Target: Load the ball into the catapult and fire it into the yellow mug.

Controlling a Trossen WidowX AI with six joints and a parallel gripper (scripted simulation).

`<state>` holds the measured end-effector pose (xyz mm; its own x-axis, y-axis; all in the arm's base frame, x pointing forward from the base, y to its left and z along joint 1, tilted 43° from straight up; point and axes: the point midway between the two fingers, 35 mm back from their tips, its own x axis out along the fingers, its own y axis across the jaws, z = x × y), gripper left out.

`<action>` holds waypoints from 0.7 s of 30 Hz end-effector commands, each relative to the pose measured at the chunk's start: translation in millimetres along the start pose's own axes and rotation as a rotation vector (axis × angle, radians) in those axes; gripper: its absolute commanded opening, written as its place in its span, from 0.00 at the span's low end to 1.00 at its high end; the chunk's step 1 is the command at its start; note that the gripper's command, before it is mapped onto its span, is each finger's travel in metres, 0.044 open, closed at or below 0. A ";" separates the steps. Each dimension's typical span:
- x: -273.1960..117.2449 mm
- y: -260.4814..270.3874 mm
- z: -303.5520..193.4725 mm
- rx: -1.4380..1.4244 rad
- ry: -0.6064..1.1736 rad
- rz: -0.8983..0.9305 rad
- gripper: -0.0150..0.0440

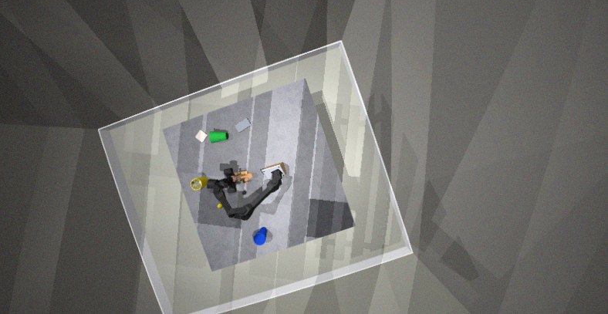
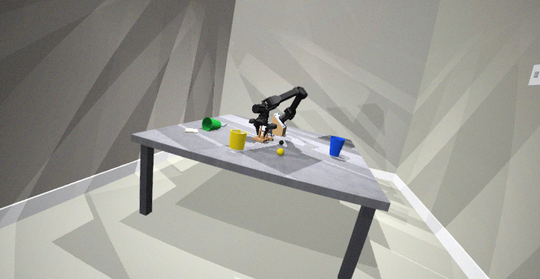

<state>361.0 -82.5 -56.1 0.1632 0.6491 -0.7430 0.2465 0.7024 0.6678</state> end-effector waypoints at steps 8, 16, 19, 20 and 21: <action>-1.1 -0.3 0.2 0.000 -0.002 0.000 0.48; -1.1 -0.3 0.2 0.000 -0.002 0.000 0.83; -24.4 -1.6 3.0 0.001 -0.002 -0.003 0.97; -41.7 -2.2 3.9 0.002 -0.003 -0.005 1.00; -59.4 -2.5 3.8 0.002 -0.003 -0.005 1.00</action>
<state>354.9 -95.0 -40.1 0.1376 0.6618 -0.7369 0.2562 0.6949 0.6719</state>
